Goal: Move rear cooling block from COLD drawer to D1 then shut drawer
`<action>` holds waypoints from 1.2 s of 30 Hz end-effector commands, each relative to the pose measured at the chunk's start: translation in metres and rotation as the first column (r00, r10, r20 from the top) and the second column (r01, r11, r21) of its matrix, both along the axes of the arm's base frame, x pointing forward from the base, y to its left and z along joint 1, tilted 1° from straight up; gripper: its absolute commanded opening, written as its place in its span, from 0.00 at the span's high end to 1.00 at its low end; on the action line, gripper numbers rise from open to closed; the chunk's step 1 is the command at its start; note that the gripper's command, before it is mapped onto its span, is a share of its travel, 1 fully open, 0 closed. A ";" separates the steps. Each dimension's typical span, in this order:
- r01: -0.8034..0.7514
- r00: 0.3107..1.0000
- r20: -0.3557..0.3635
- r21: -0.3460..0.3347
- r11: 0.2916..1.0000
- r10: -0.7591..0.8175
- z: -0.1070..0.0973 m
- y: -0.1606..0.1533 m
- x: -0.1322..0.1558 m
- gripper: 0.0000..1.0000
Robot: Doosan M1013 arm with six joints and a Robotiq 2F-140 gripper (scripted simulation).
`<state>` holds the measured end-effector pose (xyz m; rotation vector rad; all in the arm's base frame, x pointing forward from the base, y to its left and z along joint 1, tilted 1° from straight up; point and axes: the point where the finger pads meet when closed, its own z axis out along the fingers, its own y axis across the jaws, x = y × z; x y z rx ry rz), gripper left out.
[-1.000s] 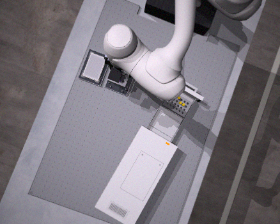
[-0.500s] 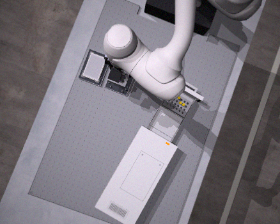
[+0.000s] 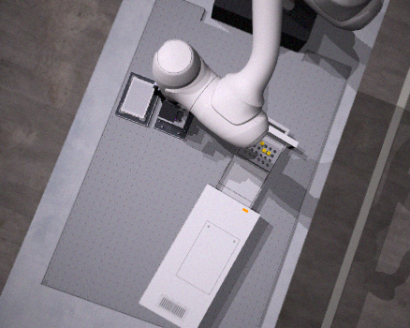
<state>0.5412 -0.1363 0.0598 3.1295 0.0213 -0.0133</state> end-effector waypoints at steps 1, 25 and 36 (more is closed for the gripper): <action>0.000 1.000 0.001 -0.002 1.000 0.000 -0.018 -0.003 0.000 0.90; 0.001 1.000 0.002 -0.002 1.000 -0.001 -0.053 -0.004 0.001 0.90; 0.002 1.000 0.004 -0.002 1.000 -0.002 -0.060 -0.004 0.001 0.90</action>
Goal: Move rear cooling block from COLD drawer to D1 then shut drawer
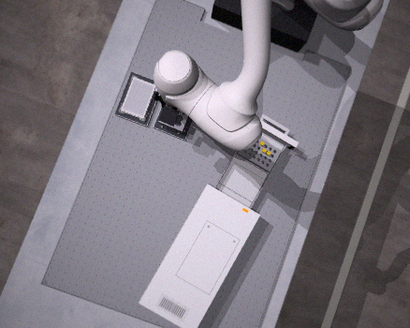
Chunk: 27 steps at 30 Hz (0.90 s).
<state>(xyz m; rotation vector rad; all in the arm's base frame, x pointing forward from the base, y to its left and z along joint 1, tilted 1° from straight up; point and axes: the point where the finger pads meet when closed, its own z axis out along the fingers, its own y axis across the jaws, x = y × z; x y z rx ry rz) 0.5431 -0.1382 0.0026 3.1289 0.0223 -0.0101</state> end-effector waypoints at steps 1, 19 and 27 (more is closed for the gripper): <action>0.002 1.000 0.001 -0.002 1.000 -0.002 -0.003 -0.002 -0.001 0.90; 0.003 1.000 0.003 -0.002 1.000 -0.003 0.004 -0.002 0.001 0.90; 0.004 1.000 0.004 -0.002 1.000 -0.004 0.012 -0.002 0.002 0.90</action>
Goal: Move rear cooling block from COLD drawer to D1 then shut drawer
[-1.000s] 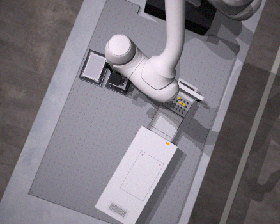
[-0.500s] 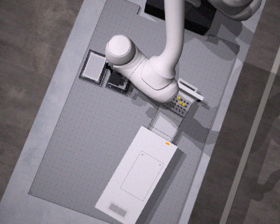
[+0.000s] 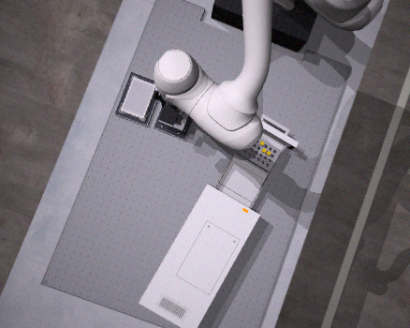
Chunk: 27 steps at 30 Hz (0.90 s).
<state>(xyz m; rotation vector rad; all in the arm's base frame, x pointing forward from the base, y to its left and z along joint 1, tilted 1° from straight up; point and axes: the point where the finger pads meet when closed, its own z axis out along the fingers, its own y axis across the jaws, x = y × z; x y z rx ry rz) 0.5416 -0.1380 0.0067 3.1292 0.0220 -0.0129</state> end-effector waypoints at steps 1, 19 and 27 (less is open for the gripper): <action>0.003 1.000 0.006 -0.002 1.000 -0.003 0.008 -0.003 0.003 0.90; 0.004 1.000 0.006 -0.002 1.000 -0.004 0.014 -0.002 0.004 0.90; 0.004 1.000 0.008 -0.002 1.000 -0.004 0.009 -0.002 0.004 0.90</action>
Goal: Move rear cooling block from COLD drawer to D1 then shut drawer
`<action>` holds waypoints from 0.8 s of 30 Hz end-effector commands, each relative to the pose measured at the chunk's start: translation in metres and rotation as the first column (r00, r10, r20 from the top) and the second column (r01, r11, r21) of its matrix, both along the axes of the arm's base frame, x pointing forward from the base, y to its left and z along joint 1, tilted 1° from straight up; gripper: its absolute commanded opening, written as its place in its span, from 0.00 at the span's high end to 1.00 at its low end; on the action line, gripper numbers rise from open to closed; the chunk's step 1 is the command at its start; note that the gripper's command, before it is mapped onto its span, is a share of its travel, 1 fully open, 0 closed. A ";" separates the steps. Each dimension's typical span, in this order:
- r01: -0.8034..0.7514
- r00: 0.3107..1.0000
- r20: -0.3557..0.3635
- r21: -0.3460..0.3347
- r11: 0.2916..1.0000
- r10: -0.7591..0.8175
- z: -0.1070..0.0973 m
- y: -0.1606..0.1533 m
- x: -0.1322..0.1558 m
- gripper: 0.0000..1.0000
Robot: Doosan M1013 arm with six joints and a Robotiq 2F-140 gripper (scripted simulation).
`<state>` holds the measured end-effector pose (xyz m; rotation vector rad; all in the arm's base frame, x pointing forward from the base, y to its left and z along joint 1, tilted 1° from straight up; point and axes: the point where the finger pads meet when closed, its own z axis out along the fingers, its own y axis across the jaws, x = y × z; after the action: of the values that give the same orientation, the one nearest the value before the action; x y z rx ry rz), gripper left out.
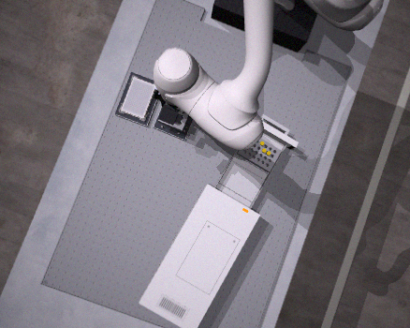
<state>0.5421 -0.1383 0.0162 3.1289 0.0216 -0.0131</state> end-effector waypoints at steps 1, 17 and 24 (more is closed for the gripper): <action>0.004 1.000 0.006 -0.002 1.000 -0.004 -0.002 -0.002 0.003 0.90; 0.003 1.000 0.005 -0.002 1.000 -0.003 -0.011 -0.001 0.001 0.90; 0.003 1.000 0.004 -0.002 1.000 -0.003 -0.014 -0.001 0.001 0.90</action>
<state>0.5430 -0.1384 0.0041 3.1284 0.0211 -0.0084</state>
